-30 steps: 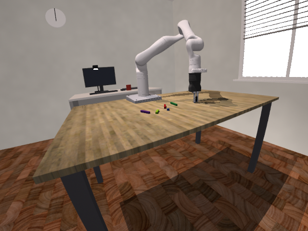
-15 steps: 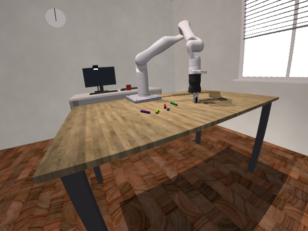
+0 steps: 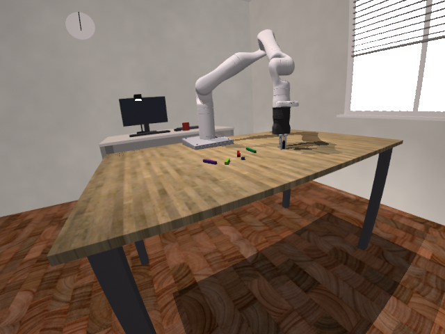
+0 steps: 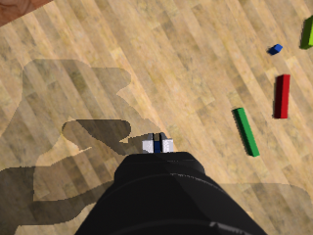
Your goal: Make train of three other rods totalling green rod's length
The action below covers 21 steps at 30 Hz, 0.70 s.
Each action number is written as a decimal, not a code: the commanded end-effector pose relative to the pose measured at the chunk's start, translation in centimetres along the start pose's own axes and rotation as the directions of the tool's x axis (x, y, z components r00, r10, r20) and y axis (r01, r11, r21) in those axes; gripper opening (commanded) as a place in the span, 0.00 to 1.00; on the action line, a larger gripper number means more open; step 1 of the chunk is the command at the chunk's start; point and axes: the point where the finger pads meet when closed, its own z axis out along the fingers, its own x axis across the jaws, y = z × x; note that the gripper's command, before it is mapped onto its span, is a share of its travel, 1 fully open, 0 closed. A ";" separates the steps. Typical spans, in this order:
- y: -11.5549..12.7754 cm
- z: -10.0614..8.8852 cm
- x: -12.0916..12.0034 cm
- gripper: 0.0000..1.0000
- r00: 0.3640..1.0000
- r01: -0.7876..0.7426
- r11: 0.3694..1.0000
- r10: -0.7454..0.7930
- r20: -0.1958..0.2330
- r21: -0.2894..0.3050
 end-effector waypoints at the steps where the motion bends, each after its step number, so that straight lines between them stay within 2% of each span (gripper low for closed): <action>1: 0.0 -0.1 0.0 0.24 1.000 0.000 1.000 0.000 0.001 0.001; 15: 0.0 -0.1 0.0 0.24 1.000 0.000 1.000 0.000 0.001 0.001; 16: 0.0 -0.1 0.0 0.30 1.000 0.000 1.000 0.000 0.001 0.001; 20: 0.0 -0.1 0.0 0.30 1.000 0.000 1.000 0.000 0.001 0.001; 21: 0.0 -0.1 0.0 0.36 1.000 0.000 1.000 0.000 0.001 0.001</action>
